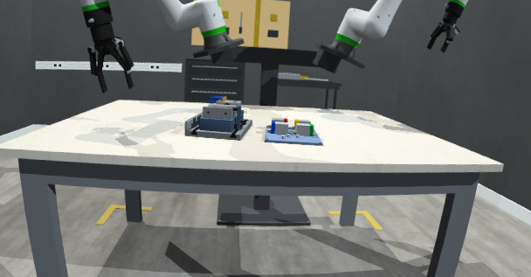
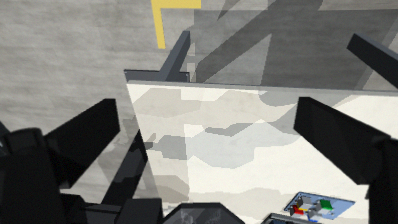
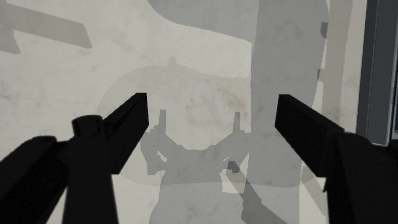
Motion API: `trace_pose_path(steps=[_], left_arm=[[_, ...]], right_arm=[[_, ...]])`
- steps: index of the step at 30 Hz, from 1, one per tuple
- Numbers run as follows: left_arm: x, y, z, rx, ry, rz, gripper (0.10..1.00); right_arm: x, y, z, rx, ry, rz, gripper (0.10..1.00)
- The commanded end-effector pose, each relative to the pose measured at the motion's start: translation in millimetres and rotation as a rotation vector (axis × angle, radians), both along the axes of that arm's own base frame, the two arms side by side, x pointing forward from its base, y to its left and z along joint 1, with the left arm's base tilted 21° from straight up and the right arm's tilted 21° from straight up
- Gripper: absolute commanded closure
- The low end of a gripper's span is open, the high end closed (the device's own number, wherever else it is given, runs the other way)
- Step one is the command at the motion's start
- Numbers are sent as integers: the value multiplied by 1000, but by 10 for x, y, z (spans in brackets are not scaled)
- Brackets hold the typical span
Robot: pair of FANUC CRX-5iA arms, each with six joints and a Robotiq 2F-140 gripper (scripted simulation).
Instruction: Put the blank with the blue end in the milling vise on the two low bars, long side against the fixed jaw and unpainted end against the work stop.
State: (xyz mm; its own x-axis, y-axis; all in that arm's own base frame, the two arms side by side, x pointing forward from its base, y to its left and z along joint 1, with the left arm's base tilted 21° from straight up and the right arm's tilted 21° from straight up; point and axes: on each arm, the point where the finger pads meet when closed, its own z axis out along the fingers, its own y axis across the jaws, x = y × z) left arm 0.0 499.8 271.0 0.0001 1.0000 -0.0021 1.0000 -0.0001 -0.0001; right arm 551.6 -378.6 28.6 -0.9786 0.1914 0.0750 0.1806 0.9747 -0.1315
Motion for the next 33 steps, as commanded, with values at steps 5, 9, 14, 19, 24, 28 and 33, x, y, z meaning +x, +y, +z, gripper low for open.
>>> trace_pose_path(steps=[5,9,14,19,24,28,33], left_arm=[[1,2,10,2,0,0,98],[1,2,10,2,0,0,98],[1,2,10,2,0,0,98],[1,2,10,2,0,0,98],[1,2,10,2,0,0,98],[1,2,10,2,0,0,98],[1,2,10,2,0,0,98]], right_arm=[[6,-1,12,-1,-2,0,98],[6,-1,12,-1,-2,0,98],[4,121,1,-8,-27,-71,98],[3,244,-11,-15,-53,-143,98],[2,367,-22,-22,-79,-215,98],[1,397,-26,-20,-83,-232,98],[0,519,-37,-27,-109,-303,98]])
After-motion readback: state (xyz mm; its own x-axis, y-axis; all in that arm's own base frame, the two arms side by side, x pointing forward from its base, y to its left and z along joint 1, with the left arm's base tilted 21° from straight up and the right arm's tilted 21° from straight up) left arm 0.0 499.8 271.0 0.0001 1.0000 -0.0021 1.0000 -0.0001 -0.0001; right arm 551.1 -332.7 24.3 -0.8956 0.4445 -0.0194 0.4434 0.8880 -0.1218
